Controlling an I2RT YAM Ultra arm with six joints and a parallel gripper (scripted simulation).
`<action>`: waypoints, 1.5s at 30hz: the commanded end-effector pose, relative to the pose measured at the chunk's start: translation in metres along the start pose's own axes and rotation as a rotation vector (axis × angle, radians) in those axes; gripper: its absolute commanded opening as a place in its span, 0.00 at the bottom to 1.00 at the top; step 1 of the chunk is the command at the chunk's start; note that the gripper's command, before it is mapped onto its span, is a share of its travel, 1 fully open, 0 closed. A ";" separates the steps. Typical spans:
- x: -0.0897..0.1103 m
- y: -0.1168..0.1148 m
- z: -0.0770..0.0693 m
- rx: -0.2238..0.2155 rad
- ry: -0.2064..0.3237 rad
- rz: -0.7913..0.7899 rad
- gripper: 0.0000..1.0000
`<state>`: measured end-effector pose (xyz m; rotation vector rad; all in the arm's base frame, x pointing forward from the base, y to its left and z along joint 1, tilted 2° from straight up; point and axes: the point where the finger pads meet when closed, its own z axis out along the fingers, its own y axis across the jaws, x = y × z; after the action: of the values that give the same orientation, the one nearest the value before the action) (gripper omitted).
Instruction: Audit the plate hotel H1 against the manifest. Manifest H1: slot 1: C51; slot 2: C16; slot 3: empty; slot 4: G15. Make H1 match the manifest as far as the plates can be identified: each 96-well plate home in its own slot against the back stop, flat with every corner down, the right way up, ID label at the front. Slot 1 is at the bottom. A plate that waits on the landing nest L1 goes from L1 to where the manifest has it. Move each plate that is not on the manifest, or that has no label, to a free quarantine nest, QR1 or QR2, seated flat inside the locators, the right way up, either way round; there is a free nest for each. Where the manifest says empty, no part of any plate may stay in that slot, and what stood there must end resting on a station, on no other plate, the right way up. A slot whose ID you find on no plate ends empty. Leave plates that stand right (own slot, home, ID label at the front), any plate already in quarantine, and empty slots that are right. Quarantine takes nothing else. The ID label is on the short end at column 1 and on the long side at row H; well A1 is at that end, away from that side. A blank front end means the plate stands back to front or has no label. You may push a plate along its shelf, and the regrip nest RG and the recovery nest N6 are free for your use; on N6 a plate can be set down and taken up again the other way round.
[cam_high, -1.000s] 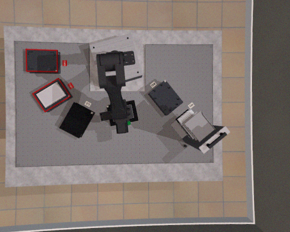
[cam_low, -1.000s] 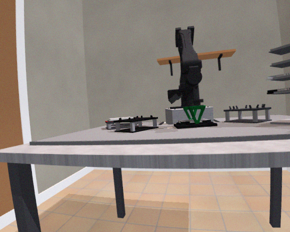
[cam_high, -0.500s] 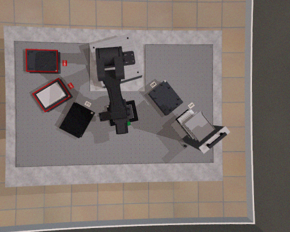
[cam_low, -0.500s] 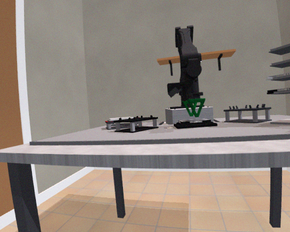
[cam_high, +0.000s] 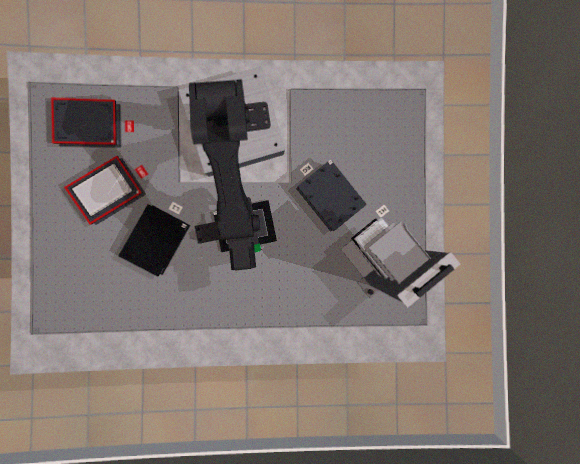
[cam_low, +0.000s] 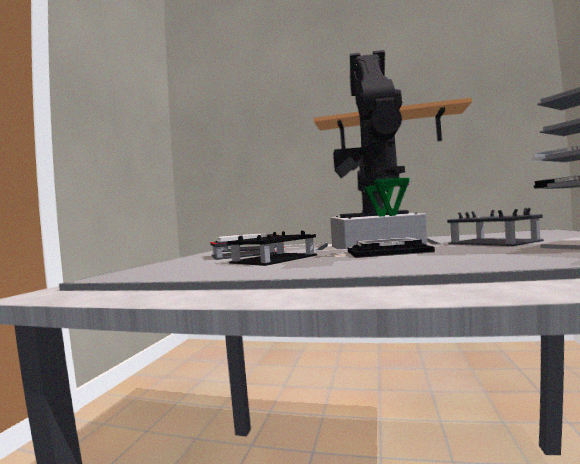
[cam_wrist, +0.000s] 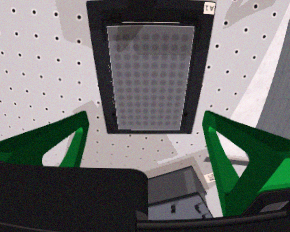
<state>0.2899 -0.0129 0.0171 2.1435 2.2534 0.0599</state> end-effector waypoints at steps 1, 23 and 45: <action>-0.001 0.000 -0.006 -0.003 -0.002 0.001 1.00; -0.002 -0.002 -0.006 -0.003 -0.002 -0.399 1.00; -0.002 -0.002 -0.006 -0.003 -0.003 -0.779 1.00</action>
<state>0.2854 -0.0148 0.0188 1.2237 2.8600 0.0322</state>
